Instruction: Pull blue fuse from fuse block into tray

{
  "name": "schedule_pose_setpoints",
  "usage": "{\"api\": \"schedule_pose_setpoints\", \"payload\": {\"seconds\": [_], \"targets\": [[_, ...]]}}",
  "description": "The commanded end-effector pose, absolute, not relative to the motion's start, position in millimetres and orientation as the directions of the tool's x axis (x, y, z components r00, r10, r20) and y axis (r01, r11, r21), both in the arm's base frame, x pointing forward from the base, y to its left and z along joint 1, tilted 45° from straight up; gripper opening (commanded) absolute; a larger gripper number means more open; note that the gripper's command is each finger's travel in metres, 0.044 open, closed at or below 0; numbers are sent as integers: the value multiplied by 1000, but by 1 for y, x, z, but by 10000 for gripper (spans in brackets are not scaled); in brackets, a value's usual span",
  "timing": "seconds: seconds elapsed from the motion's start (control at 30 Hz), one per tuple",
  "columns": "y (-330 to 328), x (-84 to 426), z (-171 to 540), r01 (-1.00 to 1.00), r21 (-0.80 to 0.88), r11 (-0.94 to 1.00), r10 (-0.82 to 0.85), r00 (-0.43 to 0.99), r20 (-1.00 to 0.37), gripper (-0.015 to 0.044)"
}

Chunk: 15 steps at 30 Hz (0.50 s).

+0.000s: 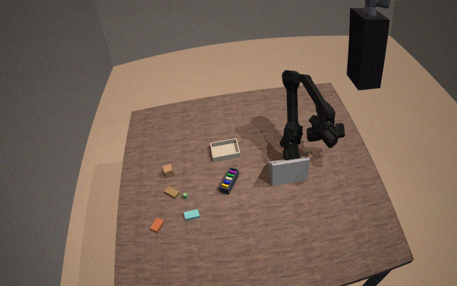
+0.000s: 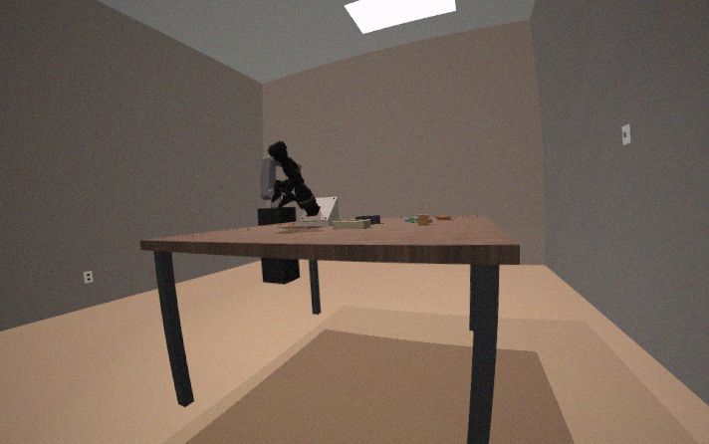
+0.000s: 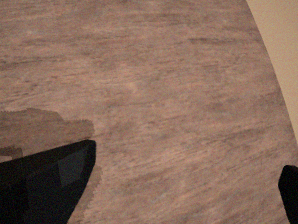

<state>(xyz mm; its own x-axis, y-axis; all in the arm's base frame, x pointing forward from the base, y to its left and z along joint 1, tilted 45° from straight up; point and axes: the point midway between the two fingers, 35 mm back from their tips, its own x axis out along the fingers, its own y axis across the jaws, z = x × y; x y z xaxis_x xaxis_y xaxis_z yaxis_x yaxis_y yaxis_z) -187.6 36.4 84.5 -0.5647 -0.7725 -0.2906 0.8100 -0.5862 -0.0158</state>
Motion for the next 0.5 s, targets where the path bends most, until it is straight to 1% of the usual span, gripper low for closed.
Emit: {"api": "schedule_pose_setpoints", "payload": {"seconds": [0.0,0.03,0.13,0.2,0.3,0.33,0.37,0.4,0.47], "targets": [[38,-187,84,806,-1,-591,-770,-565,-296,374],[43,-185,81,794,43,-606,-763,-566,-311,348],[72,-170,67,671,285,-685,-721,-567,-398,269],[93,-156,58,532,437,-725,-688,-562,-458,216],[121,-129,44,256,616,-745,-637,-545,-545,138],[131,-118,39,150,656,-740,-618,-537,-574,111],[135,-113,37,97,672,-735,-608,-533,-588,85],[139,-107,34,43,685,-727,-598,-529,-602,74],[147,-95,30,-69,706,-705,-579,-519,-629,74]]}}
